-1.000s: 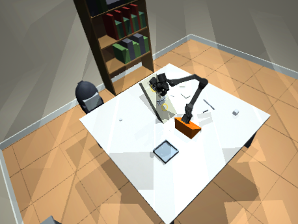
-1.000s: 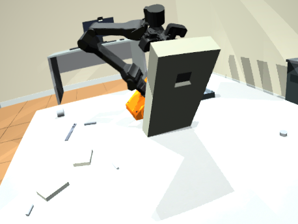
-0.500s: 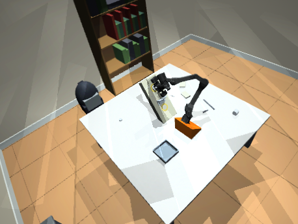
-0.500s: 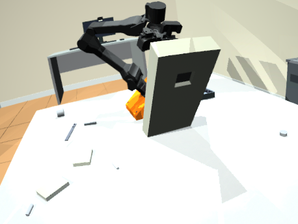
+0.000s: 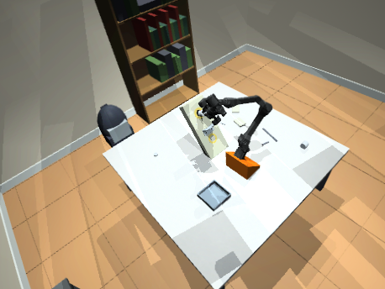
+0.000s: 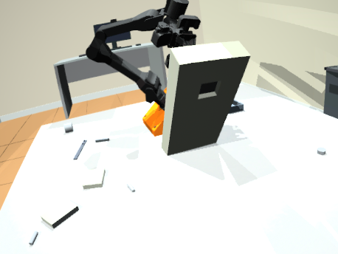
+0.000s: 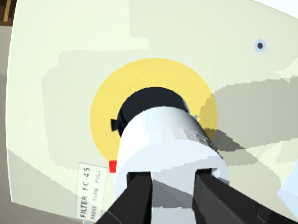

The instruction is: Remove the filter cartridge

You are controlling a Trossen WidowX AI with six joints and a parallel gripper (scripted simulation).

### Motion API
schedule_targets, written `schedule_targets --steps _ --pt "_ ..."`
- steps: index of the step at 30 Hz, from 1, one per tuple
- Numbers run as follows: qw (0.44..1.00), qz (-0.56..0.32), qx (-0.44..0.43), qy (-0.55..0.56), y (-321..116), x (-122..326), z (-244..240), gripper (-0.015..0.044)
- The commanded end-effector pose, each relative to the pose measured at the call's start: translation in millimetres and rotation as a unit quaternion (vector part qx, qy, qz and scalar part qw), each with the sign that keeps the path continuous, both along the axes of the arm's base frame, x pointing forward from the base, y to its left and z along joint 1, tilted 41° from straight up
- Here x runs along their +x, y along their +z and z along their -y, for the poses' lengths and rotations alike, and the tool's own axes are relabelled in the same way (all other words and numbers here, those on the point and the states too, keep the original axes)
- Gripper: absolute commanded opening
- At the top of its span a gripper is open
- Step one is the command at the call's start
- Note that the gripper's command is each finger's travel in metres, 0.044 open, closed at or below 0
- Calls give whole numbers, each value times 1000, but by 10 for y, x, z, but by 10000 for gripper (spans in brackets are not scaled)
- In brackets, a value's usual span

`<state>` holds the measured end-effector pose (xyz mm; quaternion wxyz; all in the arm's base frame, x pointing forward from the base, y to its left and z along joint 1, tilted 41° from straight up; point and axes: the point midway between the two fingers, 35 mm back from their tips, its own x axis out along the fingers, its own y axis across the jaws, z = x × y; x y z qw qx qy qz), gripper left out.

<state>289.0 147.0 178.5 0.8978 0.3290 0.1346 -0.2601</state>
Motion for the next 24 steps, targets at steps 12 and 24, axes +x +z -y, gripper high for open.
schedule_targets --steps 12,24 --pt "1000 3 0 -1 -283 -209 247 0" --pt "1000 -2 -3 1 -477 -330 397 26"
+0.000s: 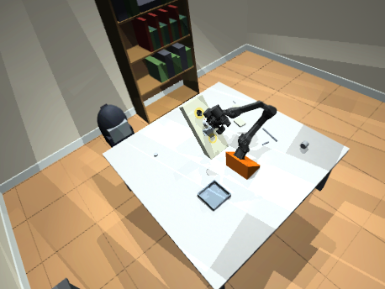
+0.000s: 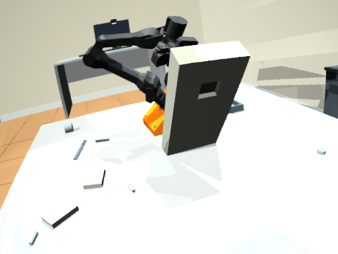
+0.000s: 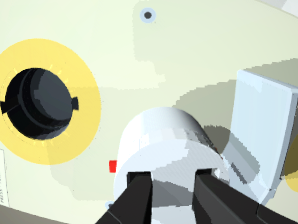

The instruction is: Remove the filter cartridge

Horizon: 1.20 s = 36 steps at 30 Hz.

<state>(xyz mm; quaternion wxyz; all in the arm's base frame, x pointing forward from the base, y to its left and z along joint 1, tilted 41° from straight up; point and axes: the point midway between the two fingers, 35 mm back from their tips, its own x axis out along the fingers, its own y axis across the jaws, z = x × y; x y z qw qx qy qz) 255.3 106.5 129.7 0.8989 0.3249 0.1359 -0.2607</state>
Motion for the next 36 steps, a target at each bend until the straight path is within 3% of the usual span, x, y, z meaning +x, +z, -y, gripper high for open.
schedule_targets --steps 1,3,16,23,27,36 --pt "1000 0 1 0 11 7 -9 52" --pt "1000 0 1 0 11 7 -9 92" --pt "1000 5 3 -1 0 -7 14 92" --pt "1000 6 4 -1 471 311 -376 92" --pt "1000 6 4 -1 519 344 -415 92" --pt "1000 8 12 -1 1039 304 -866 329"
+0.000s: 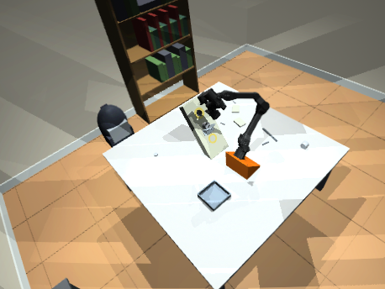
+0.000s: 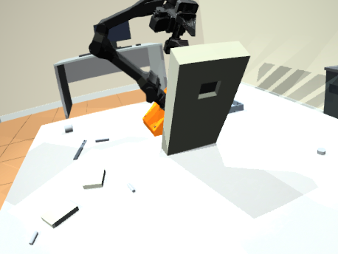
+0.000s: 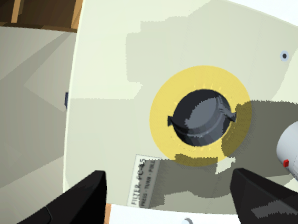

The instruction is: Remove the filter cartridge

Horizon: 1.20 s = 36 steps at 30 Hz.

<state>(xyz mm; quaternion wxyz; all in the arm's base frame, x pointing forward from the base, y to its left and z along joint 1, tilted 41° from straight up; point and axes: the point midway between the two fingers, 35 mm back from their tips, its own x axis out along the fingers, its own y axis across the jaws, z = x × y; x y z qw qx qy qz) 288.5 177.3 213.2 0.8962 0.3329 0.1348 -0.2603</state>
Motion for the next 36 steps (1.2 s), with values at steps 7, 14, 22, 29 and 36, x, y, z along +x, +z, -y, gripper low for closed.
schedule_targets --steps 7,14,22,29,36 --pt "973 -136 -171 69 -105 -93 14 305" --pt "774 -411 -425 226 -699 -350 496 305" --pt "746 -435 -442 242 -748 -385 546 305" --pt "747 -435 -442 243 -796 -344 581 305" --pt "747 -434 -441 243 -870 -281 641 305"
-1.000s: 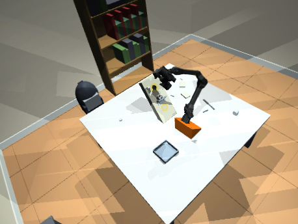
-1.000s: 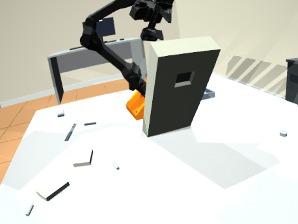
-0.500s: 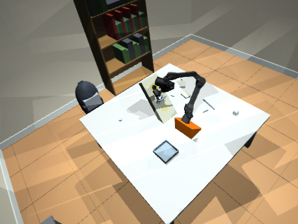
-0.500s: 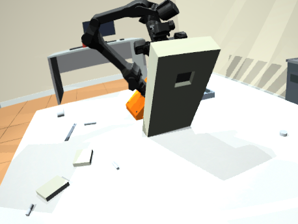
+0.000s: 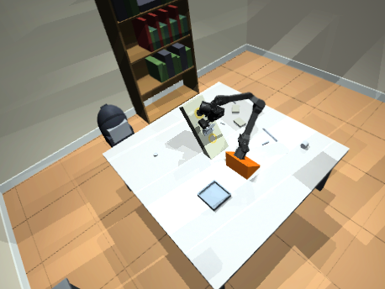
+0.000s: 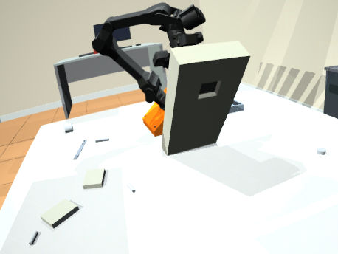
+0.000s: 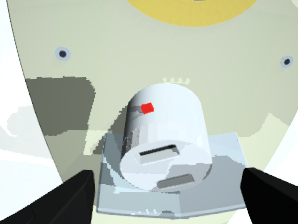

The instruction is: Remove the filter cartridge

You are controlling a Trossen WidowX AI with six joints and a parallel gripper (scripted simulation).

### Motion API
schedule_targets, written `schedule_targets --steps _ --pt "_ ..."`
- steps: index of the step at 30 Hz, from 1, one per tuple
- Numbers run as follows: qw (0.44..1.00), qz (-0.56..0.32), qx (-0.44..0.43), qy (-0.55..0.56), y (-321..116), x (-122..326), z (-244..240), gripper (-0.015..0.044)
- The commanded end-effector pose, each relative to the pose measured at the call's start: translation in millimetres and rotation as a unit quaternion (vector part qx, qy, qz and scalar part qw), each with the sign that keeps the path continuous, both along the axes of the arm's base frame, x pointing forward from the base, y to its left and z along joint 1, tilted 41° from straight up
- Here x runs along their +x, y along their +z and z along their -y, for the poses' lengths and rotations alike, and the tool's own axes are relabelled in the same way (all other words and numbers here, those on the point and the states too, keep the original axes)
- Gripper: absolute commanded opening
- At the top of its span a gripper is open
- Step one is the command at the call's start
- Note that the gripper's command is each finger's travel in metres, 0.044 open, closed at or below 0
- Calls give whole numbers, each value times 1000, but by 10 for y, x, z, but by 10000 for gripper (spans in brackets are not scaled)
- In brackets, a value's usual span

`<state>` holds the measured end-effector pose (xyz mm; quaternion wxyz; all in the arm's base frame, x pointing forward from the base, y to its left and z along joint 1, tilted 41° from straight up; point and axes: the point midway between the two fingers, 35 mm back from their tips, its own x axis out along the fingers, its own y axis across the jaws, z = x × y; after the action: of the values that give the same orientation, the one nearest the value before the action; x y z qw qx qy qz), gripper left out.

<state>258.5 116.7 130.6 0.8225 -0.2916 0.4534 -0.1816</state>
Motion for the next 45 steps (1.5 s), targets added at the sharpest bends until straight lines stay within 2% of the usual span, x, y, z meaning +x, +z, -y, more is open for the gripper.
schedule_targets --steps 1,21,23,33,40,45 --pt "1000 -3 -1 0 -54 27 44 305" --pt "1000 -1 -2 0 -234 177 224 305" --pt "1000 -2 2 -1 -214 165 193 252" --pt "1000 -2 2 -1 -214 165 193 186" --pt "1000 -1 1 0 -155 217 147 2" --pt "1000 -1 0 0 -53 303 69 0"
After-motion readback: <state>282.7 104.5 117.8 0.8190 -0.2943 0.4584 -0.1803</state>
